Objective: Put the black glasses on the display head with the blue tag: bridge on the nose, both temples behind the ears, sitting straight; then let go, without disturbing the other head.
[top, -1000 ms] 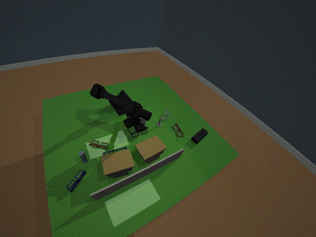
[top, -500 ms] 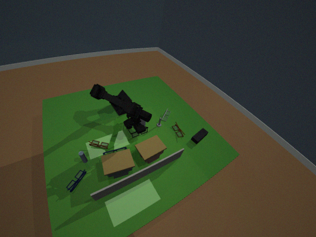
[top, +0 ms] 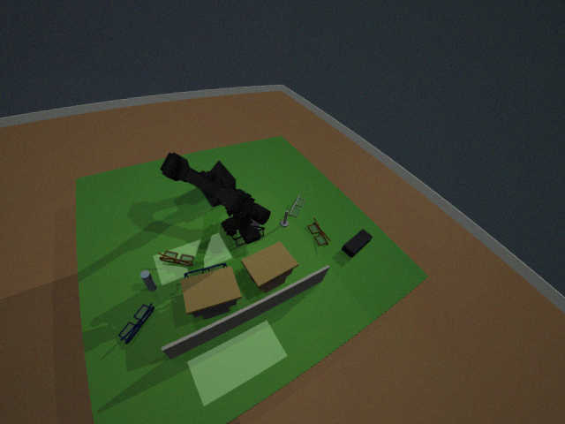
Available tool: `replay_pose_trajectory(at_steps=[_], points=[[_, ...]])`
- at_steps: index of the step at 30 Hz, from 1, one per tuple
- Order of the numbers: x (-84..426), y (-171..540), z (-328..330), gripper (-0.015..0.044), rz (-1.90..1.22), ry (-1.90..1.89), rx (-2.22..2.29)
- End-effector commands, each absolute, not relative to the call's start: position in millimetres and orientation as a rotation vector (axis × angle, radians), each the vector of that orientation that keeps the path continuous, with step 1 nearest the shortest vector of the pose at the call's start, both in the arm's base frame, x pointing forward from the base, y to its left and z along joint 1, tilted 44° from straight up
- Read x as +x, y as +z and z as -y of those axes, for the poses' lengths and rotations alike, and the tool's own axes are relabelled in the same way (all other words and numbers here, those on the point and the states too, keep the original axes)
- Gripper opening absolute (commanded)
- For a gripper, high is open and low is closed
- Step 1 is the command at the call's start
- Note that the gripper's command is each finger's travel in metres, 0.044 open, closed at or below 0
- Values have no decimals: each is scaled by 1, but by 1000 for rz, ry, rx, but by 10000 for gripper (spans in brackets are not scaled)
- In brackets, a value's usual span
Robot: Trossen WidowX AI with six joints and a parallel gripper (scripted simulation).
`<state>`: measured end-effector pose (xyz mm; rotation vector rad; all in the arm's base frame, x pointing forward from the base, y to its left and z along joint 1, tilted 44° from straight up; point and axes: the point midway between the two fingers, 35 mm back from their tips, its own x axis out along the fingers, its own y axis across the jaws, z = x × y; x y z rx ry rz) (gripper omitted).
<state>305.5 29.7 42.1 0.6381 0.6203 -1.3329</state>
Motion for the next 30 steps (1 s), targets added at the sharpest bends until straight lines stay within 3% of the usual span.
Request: replay_pose_trajectory(at_steps=[1, 30], points=[[305, 36, -23, 120, -620, -1336, 628], [309, 23, -8, 120, -617, -1337, 626]])
